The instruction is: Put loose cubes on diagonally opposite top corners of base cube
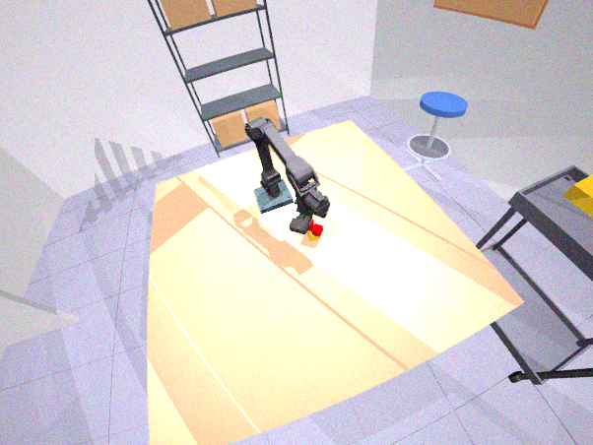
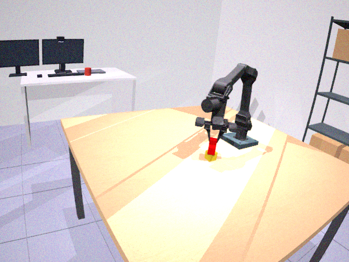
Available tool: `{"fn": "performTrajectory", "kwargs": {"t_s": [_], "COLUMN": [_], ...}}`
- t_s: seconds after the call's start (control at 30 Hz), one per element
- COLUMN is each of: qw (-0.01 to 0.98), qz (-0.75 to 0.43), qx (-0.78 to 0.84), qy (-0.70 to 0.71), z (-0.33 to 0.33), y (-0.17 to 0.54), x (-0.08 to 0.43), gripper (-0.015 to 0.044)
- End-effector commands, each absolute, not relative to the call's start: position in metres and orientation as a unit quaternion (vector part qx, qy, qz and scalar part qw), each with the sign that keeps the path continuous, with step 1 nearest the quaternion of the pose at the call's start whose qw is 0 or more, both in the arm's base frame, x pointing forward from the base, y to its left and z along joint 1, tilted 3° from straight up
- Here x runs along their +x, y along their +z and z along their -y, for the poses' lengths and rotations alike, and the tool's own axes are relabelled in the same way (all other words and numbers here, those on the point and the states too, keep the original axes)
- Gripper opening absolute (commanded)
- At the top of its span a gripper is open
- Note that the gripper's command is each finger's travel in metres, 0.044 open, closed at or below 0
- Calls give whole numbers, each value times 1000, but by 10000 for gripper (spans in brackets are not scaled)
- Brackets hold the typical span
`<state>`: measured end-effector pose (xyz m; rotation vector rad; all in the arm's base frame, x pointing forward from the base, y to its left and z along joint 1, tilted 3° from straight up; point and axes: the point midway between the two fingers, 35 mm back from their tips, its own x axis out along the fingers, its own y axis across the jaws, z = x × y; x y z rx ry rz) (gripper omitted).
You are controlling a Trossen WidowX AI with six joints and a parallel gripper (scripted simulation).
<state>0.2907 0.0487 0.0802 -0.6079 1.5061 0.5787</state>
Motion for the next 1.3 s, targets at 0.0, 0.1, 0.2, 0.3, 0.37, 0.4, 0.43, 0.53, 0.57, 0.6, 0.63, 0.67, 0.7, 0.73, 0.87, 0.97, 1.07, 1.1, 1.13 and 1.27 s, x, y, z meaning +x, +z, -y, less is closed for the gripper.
{"fn": "performTrajectory", "kwargs": {"t_s": [0.0, 0.1, 0.2, 0.3, 0.37, 0.4, 0.43, 0.53, 0.57, 0.6, 0.63, 0.67, 0.7, 0.73, 0.87, 0.97, 1.07, 1.1, 1.13, 1.27], "qw": [647, 647, 647, 647, 647, 647, 647, 647, 647, 647, 647, 647, 647, 647, 647, 647, 647, 647, 647, 647], "qz": [-668, -668, -668, -668, -668, -668, -668, -668, -668, -668, -668, -668, -668, -668, -668, -668, -668, -668, -668, -668], "qx": [-265, -264, -264, -264, -264, -264, -264, -264, -264, -264, -264, -264, -264, -264, -264, -264, -264, -264, -264, -264], "qy": [257, 257, 257, 257, 257, 257, 257, 257, 257, 257, 256, 256, 256, 256, 256, 256, 256, 256, 256, 256], "z": [-49, -49, -49, -49, -49, -49, -49, -49, -49, -49, -49, -49, -49, -49, -49, -49, -49, -49, -49, -49], "y": [68, 63, 63, 63, 63, 63, 63, 63, 63, 63, 62, 62, 61, 61, 61, 61, 61, 61, 61, 61], "x": [288, 288, 288, 288, 288, 288, 288, 288, 288, 288, 288, 288, 288, 288, 288, 288, 288, 288, 288, 288], "gripper": [105, 105, 105, 105, 105, 105, 105, 105, 105, 105, 105, 105, 105, 105, 105, 105, 105, 105, 105, 105]}}
